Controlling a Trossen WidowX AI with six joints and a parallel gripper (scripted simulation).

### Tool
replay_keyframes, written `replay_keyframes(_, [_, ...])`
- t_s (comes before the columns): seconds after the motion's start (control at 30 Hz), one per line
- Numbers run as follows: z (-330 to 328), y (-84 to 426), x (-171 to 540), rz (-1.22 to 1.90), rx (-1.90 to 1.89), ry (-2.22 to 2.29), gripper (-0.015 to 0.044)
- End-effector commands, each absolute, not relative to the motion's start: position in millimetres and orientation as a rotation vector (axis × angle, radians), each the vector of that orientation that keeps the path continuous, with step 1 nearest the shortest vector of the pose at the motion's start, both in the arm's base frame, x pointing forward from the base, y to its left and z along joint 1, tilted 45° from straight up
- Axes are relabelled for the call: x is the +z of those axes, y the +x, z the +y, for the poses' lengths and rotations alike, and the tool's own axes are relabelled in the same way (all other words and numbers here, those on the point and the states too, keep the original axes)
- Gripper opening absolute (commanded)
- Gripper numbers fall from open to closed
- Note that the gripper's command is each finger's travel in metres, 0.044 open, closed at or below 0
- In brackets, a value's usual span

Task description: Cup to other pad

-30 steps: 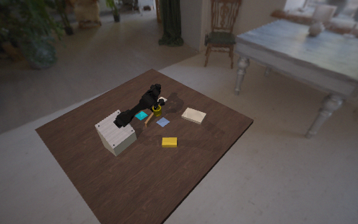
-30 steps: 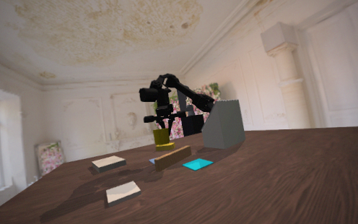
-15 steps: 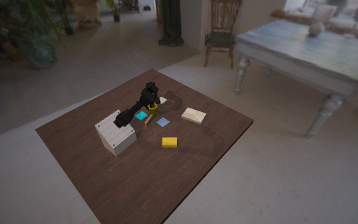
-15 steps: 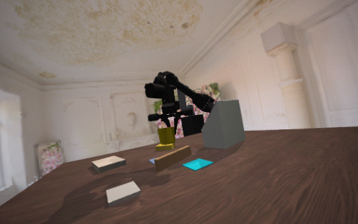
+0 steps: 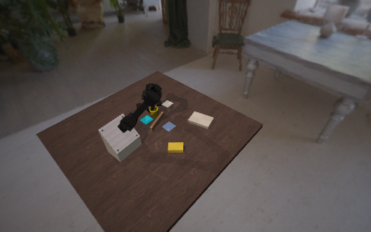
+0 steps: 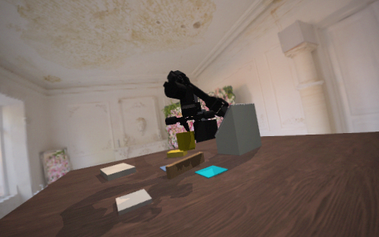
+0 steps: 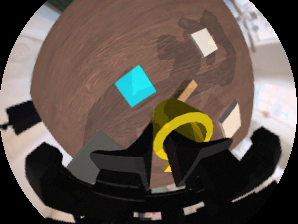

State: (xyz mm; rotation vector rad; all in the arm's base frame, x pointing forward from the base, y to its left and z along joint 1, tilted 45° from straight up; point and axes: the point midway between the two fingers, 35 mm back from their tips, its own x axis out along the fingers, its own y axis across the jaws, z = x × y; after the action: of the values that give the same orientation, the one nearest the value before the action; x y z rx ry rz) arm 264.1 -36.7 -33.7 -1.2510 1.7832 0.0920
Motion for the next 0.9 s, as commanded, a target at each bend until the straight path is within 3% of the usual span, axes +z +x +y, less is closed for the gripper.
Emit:
replay_keyframes(0.0, [-31, 262, -42, 1.789, 0.094, -1.249, 0.0])
replay_keyframes(0.87, [14, 246, -87, 1.787, 0.097, -1.246, 0.0])
